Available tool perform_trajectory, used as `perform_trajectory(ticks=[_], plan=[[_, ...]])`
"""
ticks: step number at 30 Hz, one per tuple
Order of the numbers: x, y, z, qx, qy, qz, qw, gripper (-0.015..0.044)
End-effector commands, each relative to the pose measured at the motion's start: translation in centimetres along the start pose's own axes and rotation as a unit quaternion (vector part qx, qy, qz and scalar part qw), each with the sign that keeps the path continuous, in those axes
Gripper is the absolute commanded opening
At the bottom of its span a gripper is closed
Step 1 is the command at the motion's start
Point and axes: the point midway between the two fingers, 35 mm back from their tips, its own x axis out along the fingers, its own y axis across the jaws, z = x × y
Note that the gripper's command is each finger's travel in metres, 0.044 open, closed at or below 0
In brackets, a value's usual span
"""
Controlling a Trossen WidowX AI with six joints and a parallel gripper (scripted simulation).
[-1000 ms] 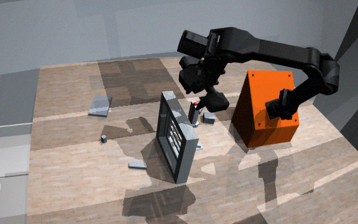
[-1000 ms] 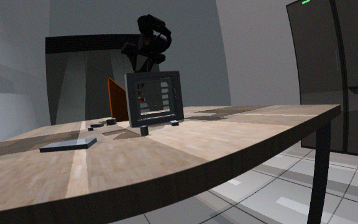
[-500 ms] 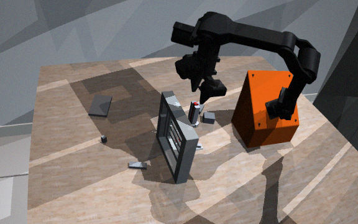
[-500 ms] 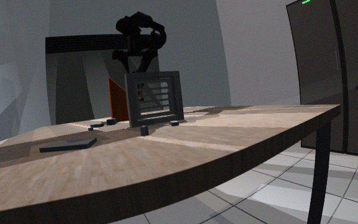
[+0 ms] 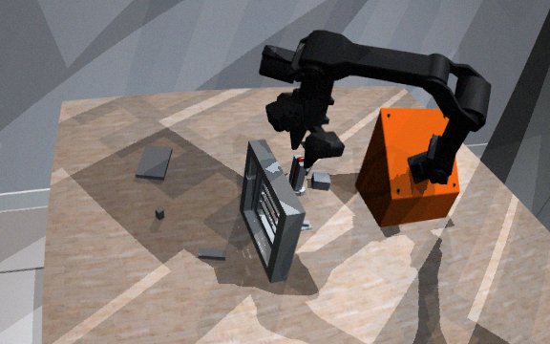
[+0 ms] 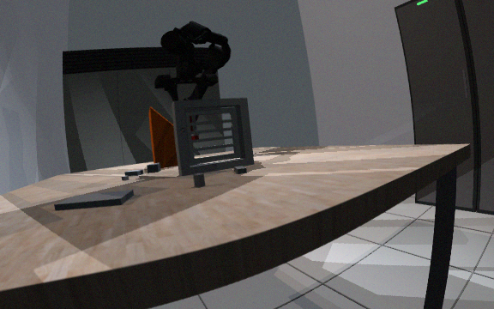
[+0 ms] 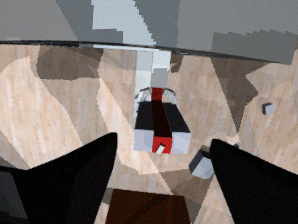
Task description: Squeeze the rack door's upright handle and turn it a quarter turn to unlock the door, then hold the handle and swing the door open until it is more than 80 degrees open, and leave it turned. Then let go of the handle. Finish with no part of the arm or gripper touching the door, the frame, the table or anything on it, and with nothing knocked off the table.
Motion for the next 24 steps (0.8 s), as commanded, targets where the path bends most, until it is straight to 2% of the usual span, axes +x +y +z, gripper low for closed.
perform_trajectory(ticks=[1, 24], plan=[[0.6, 0.0, 0.0, 0.002, -0.001, 0.002, 1.000, 0.0286], [4.3, 0.1, -0.1, 0.003, -0.001, 0.003, 1.000, 0.0286]])
